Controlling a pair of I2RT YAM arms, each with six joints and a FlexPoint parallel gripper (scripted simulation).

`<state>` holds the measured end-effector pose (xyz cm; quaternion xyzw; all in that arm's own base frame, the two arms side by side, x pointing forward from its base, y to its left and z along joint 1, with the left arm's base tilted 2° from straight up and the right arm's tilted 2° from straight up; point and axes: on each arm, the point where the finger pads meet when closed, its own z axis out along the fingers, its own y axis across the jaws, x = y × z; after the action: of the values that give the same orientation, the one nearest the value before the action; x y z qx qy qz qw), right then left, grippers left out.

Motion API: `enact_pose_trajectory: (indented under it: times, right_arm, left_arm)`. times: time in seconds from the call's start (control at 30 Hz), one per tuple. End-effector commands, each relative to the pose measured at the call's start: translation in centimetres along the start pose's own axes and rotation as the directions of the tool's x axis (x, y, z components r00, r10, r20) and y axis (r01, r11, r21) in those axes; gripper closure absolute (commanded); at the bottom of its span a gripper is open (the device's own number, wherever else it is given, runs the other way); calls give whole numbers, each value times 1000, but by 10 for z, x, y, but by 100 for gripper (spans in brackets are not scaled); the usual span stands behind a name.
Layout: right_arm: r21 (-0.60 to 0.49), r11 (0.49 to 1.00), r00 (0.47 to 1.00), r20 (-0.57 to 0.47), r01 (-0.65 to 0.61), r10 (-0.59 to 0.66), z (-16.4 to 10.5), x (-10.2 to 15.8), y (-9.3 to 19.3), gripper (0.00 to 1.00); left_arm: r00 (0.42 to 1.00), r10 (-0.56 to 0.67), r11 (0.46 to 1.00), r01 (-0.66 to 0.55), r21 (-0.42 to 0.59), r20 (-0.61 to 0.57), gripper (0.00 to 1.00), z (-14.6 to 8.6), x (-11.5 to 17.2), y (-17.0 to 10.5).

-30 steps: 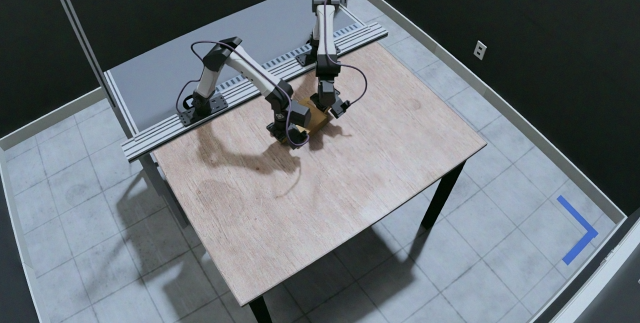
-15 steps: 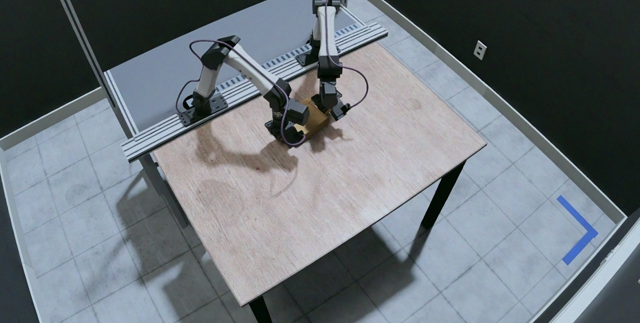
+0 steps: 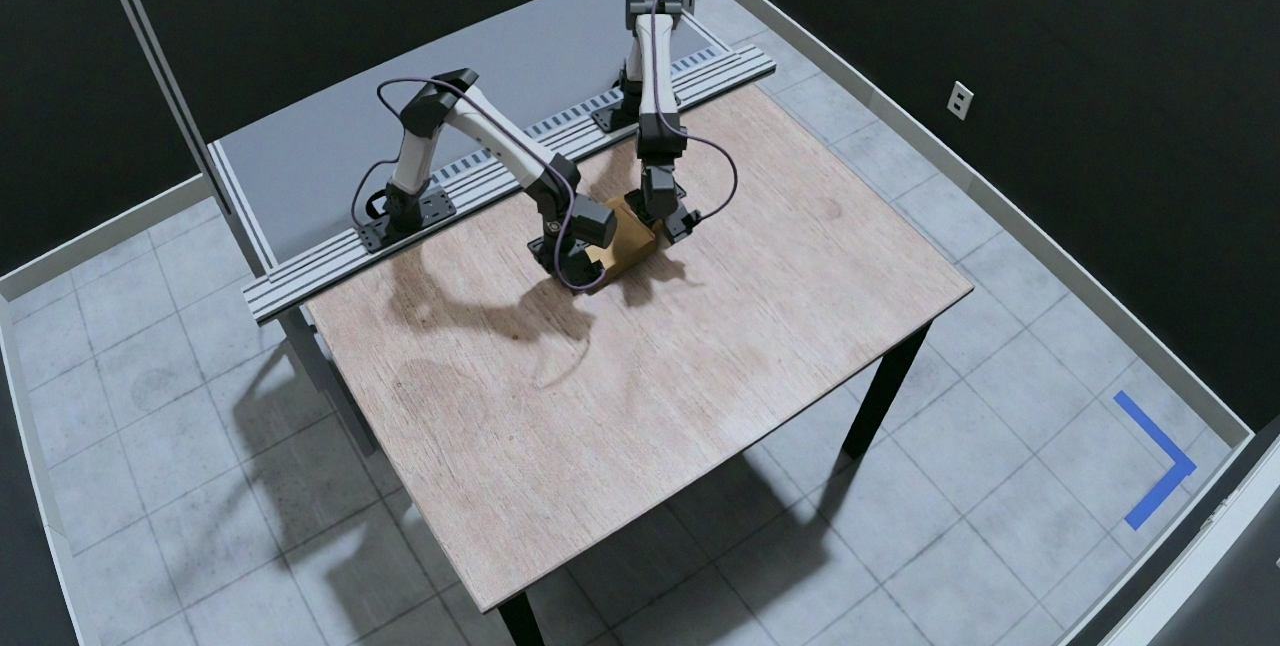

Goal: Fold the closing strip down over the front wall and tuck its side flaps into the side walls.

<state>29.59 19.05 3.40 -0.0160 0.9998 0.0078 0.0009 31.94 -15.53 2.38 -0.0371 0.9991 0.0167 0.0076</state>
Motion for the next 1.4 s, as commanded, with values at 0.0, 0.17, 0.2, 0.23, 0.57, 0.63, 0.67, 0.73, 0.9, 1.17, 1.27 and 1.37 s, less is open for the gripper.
enact_pose_trajectory:
  times: [0.0,0.17,0.2,0.23,0.57,0.63,0.67,0.73,0.9,1.17,1.27,1.37]
  right_arm:
    - [-14,1000,1000,23,-7,7,-5,-4,3,100]
    - [-25,1000,999,41,-8,9,-9,-4,-3,100]
    - [-25,1000,999,41,-6,7,-9,-4,-5,100]
    - [-25,1000,999,41,-8,9,-9,-4,-6,100]
    - [-25,1000,999,40,8,-7,-9,-4,-13,100]
    - [-40,999,997,71,23,-20,-18,-14,-8,100]
    - [-31,999,998,54,28,-27,-10,-16,-8,100]
    - [-12,999,999,17,40,-40,1,-13,-11,100]
    - [-12,998,998,18,62,-62,0,-14,-11,100]
    - [-13,997,997,20,76,-75,2,-12,-1,100]
    - [-12,998,998,19,67,-67,2,-12,1,100]
    - [-10,998,998,15,67,-67,2,-11,3,100]
  left_arm:
    - [1000,15,1000,-15,9,10,100,-4,-2,-3]
    - [1000,14,1000,-14,15,16,100,-8,0,5]
    - [1000,14,1000,-14,17,21,100,-9,-1,6]
    - [1000,13,1000,-14,18,23,100,-10,-1,7]
    - [1000,0,1000,-1,20,27,100,-9,3,9]
    - [1000,-12,1000,12,22,26,100,-10,6,8]
    - [999,-21,1000,20,21,26,100,-10,7,9]
    - [999,-34,999,33,21,26,100,-10,8,9]
    - [998,-55,998,54,22,25,100,-10,11,9]
    - [998,-58,998,58,9,5,100,0,6,1]
    - [998,-59,998,58,13,11,100,-1,4,-2]
    - [998,-58,998,58,13,11,100,-1,5,-4]
